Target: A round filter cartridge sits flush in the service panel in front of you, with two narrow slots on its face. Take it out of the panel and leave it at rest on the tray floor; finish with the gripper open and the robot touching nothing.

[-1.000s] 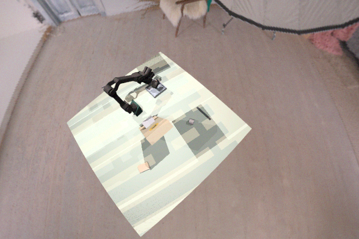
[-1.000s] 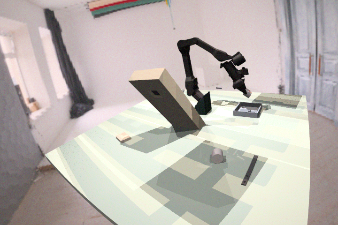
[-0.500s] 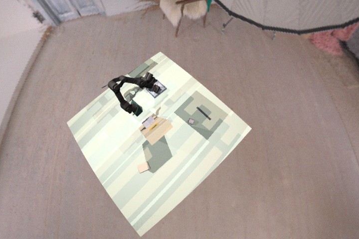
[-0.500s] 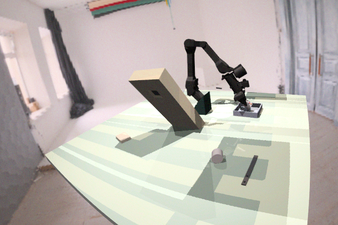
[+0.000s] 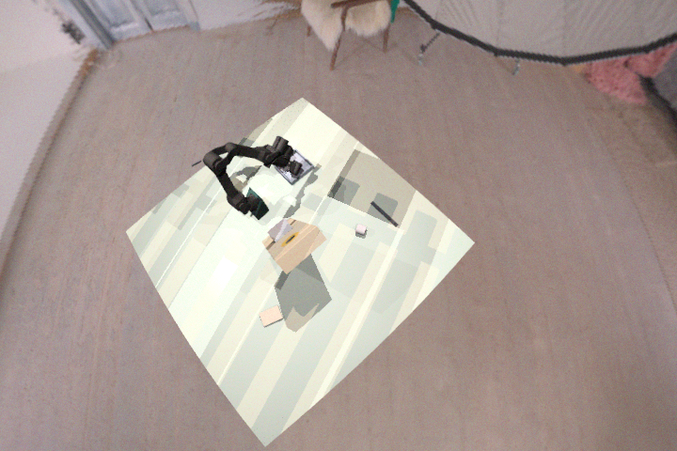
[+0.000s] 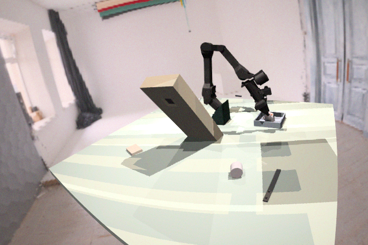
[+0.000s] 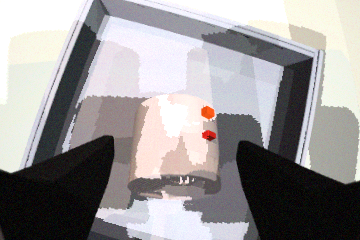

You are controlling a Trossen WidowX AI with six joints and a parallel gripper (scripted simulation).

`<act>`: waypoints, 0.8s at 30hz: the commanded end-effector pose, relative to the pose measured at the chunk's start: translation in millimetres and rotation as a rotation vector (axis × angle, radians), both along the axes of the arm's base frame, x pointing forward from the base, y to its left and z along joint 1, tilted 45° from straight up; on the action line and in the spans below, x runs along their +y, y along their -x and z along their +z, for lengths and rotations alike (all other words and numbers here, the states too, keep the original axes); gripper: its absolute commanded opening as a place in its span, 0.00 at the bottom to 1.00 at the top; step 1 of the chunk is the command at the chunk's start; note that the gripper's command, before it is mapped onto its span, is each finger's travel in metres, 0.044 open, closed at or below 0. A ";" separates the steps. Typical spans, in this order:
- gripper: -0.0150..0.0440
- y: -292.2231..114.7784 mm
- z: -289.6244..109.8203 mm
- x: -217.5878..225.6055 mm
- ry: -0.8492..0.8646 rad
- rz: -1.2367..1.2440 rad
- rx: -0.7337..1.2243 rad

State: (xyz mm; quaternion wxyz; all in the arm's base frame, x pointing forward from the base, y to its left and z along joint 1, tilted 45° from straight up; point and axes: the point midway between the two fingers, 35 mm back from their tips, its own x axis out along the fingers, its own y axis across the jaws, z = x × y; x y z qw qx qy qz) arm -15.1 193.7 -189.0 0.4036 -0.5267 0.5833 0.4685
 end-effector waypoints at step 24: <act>1.00 -5.3 37.9 41.6 -0.008 -0.005 0.001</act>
